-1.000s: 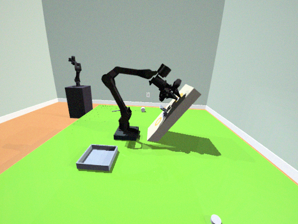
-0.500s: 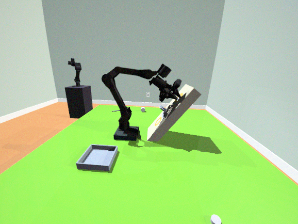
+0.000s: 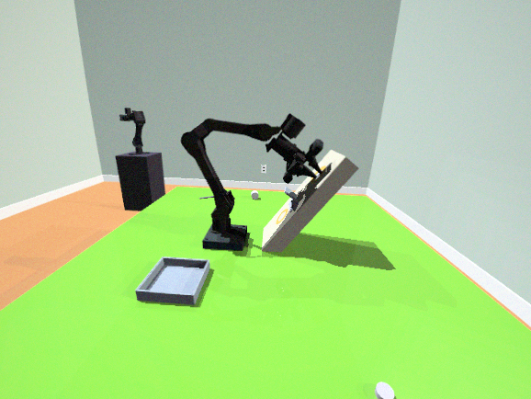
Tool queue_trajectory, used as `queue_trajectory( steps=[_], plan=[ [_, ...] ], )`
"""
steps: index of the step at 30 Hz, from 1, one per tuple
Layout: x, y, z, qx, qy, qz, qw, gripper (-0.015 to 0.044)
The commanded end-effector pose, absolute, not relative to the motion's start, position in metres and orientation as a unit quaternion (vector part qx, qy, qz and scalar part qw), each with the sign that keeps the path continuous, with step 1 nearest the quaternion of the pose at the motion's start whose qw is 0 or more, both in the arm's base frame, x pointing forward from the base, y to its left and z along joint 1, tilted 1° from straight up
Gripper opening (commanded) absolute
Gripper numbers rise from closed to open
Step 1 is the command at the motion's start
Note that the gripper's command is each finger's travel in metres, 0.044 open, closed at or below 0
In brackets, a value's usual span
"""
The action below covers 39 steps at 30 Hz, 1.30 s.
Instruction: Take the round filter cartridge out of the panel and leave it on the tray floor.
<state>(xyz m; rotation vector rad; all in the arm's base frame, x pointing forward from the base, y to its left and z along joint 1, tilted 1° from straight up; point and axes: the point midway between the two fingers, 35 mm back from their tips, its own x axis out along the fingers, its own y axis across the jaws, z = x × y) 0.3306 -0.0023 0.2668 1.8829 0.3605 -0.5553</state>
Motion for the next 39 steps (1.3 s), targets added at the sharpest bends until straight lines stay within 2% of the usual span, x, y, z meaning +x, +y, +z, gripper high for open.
queue_trajectory(
  steps=[1,21,39],
  plan=[
    [0.3343,-0.0023,0.2645,0.751,0.169,-0.222,0.598,0.0],
    [0.3344,-0.0023,0.2645,0.504,0.234,-0.152,0.818,0.0],
    [0.3343,-0.0023,0.2646,0.226,0.27,-0.072,0.933,0.0]
  ],
)
